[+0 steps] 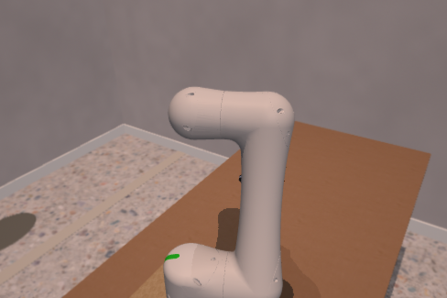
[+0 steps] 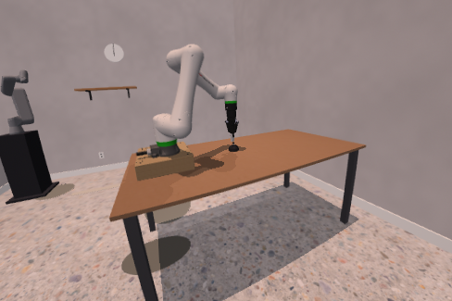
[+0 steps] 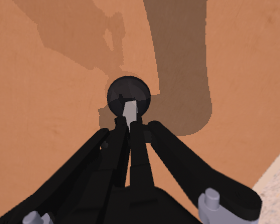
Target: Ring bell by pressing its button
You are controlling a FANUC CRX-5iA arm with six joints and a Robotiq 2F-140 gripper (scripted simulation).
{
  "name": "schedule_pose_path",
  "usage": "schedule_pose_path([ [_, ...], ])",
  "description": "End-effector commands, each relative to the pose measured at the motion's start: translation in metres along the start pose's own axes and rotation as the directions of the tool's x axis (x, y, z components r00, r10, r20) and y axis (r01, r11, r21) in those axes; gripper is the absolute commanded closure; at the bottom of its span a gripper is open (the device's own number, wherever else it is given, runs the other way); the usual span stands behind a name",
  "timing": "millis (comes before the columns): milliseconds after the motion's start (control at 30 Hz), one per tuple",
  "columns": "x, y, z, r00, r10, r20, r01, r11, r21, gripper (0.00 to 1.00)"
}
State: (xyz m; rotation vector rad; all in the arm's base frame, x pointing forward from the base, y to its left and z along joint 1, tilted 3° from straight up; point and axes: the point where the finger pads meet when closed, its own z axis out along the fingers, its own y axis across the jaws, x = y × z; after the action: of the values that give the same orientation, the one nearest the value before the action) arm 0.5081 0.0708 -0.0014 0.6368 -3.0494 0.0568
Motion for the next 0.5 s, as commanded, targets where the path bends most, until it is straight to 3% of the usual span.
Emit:
schedule_pose_path([
  [0,-0.0002,-0.0001,0.0003,1.0,0.0,0.0,0.0,1.0,0.0,1.0],
  [467,-0.0002,-0.0001,0.0098,1.0,0.0,0.0,0.0,1.0,0.0,1.0],
])
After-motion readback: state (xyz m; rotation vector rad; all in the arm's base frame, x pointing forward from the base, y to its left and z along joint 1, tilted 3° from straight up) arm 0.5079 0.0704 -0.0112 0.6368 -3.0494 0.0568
